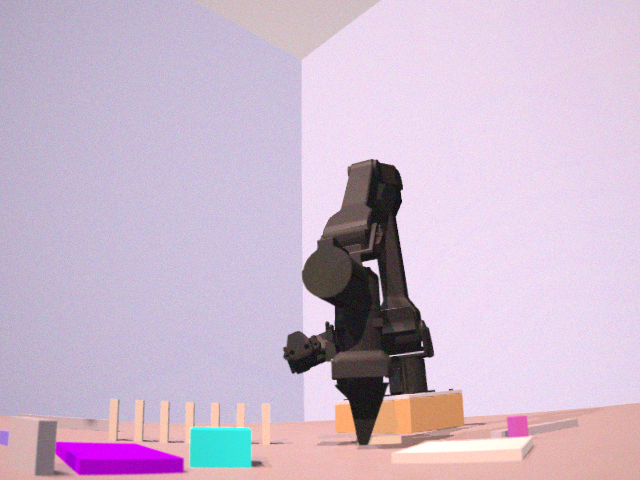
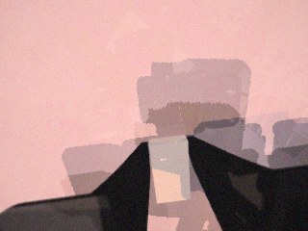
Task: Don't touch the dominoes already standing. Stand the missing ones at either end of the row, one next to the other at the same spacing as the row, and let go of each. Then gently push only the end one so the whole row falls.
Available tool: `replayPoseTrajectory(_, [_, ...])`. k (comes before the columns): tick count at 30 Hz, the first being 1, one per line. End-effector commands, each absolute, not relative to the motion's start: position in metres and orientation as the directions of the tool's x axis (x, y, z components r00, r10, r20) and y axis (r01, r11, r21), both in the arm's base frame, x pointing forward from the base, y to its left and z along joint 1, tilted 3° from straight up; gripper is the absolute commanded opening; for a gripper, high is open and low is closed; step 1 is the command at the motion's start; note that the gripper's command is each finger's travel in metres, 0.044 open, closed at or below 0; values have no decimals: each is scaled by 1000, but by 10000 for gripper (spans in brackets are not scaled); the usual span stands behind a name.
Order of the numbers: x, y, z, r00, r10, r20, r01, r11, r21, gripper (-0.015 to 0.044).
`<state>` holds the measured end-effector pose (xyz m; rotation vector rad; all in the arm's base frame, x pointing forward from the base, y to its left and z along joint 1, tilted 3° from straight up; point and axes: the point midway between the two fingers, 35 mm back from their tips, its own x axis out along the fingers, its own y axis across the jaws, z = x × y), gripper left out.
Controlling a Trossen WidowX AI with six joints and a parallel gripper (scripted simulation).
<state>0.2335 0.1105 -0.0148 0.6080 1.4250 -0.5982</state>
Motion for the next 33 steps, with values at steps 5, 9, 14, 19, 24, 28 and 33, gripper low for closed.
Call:
replayPoseTrajectory(5, [234, 110, -15, 58, -18, -998, 703, 711, 28, 107])
replayPoseTrajectory(9, [234, 112, 1, 58, -18, -998, 703, 711, 28, 107])
replayPoseTrajectory(14, [234, 116, 61, 58, -17, -998, 703, 711, 29, 107])
replayPoseTrajectory(19, [233, 121, 121, 59, -16, -998, 703, 711, 30, 107])
replayPoseTrajectory(24, [233, 123, 146, 59, -16, -998, 669, 743, 28, 107])
replayPoseTrajectory(28, [233, 123, 146, 59, -16, -998, 669, 743, 28, 107])
replayPoseTrajectory(33, [233, 134, 146, 59, -15, -998, 438, 899, 12, 107])
